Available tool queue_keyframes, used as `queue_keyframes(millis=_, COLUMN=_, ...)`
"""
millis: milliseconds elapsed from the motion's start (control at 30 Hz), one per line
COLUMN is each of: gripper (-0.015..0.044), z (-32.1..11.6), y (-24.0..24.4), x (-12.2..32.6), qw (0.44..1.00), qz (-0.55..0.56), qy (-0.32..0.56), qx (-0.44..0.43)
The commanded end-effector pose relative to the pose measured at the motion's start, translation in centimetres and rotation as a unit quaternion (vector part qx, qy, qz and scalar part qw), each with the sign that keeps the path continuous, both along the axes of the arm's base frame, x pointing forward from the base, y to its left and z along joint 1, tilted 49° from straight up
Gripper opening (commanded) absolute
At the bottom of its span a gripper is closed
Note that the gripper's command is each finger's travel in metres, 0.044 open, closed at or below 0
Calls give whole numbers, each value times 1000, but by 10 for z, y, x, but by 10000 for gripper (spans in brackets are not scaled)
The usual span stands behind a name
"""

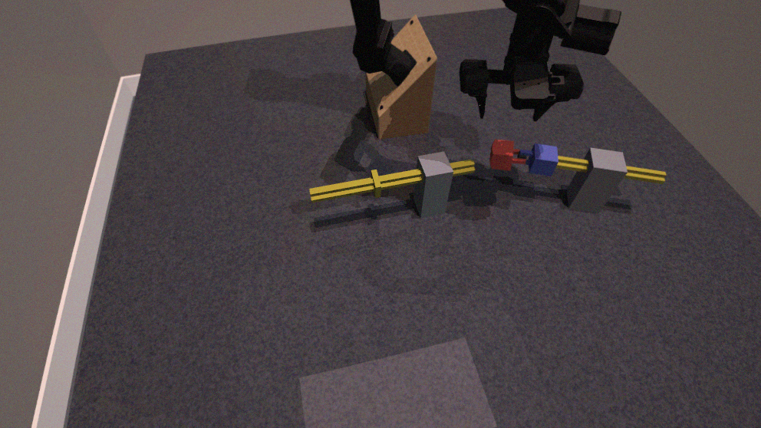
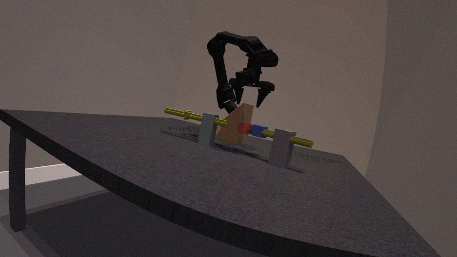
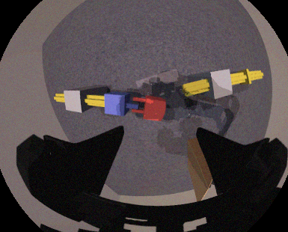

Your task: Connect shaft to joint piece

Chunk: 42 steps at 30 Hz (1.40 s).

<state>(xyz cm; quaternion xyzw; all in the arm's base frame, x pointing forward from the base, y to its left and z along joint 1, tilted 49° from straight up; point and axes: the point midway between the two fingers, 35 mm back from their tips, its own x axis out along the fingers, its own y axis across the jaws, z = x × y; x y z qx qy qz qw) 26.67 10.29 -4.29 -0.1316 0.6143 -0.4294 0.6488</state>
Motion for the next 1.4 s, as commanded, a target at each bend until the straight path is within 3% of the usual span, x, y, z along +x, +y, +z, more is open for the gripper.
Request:
queue_keyframes(millis=0, gripper=440, z=-1, y=-2, x=0, qw=999, qz=-31, qy=-37, qx=-7)
queue_keyframes(millis=667, gripper=440, z=-5, y=-7, x=-1, qw=937, qz=-236, qy=-255, qx=-34)
queue_keyframes(millis=1367, gripper=440, z=-10, y=-13, x=-2, qw=779, qz=-430, qy=-453, qx=-58)
